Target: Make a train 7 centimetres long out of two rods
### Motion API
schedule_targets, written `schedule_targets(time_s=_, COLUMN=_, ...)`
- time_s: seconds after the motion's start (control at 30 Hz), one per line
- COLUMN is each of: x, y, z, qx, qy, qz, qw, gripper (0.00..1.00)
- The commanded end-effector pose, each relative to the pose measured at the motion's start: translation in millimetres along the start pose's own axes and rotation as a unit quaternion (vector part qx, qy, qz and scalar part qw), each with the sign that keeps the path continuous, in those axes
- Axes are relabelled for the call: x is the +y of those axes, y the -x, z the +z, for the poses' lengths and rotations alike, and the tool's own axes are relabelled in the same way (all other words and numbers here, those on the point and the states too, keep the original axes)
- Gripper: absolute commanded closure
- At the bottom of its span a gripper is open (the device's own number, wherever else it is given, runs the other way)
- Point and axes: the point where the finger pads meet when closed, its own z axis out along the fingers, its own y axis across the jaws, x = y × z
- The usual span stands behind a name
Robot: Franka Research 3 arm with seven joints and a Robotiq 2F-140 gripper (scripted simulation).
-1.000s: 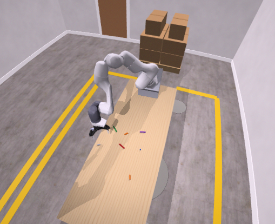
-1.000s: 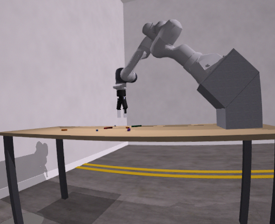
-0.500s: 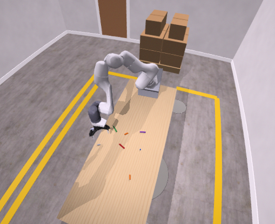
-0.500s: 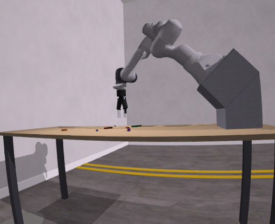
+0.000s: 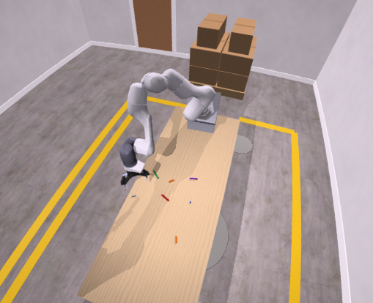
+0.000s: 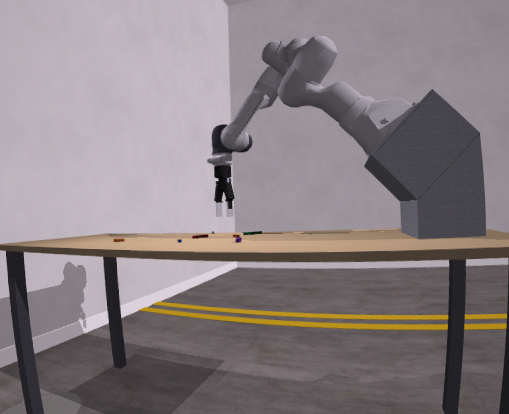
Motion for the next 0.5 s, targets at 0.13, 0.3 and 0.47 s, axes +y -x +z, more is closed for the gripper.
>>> schedule_targets(time_s=0.13, x=-1, y=-66, z=-12.0, qx=0.003, qy=0.010, qz=0.097, qw=0.995, gripper=0.00)
schedule_targets(time_s=0.3, x=-4, y=-83, z=-13.8, qx=0.004, qy=0.011, qz=0.121, qw=0.993, gripper=0.00)
schedule_targets(time_s=0.47, x=-10, y=-109, z=-15.5, qx=0.005, qy=0.013, qz=0.159, qw=0.987, gripper=0.00)
